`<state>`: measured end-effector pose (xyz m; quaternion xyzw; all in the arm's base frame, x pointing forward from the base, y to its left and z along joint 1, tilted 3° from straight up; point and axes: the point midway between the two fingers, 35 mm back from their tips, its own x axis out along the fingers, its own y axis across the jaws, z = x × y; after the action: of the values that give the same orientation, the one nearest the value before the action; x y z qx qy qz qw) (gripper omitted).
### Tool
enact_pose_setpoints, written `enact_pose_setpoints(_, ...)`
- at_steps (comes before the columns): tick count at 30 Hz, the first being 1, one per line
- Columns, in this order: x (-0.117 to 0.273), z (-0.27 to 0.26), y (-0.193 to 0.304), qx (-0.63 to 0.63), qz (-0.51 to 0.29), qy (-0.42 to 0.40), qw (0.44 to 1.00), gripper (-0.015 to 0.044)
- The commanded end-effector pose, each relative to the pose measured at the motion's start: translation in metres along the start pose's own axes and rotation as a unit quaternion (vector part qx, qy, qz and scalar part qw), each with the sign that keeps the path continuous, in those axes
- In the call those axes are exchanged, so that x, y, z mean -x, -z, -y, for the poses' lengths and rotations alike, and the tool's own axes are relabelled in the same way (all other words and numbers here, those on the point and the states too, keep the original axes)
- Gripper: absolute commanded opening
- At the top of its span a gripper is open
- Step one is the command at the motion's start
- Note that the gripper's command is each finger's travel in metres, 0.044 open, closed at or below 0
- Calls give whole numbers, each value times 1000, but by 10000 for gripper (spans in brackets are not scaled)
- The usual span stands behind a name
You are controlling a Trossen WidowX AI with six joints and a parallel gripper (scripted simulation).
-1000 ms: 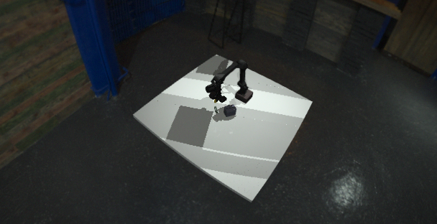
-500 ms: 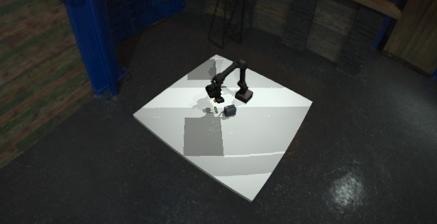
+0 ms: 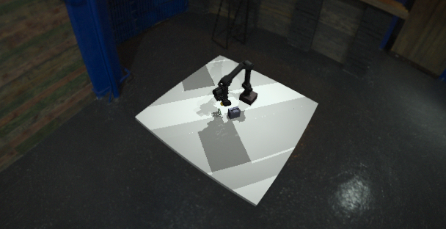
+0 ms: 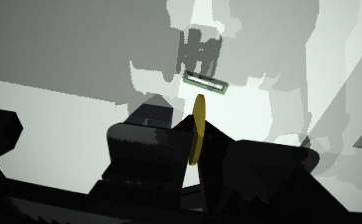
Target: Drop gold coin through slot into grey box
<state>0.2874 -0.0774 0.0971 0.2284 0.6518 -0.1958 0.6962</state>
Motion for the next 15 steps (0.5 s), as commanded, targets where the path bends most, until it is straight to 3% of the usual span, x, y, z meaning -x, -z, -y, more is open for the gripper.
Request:
enact_pose_setpoints(1,-1,-8,9,-1,-1,0,1000,0)
enact_pose_setpoints(15,0,-31,37,-1,-3,-1,1000,0)
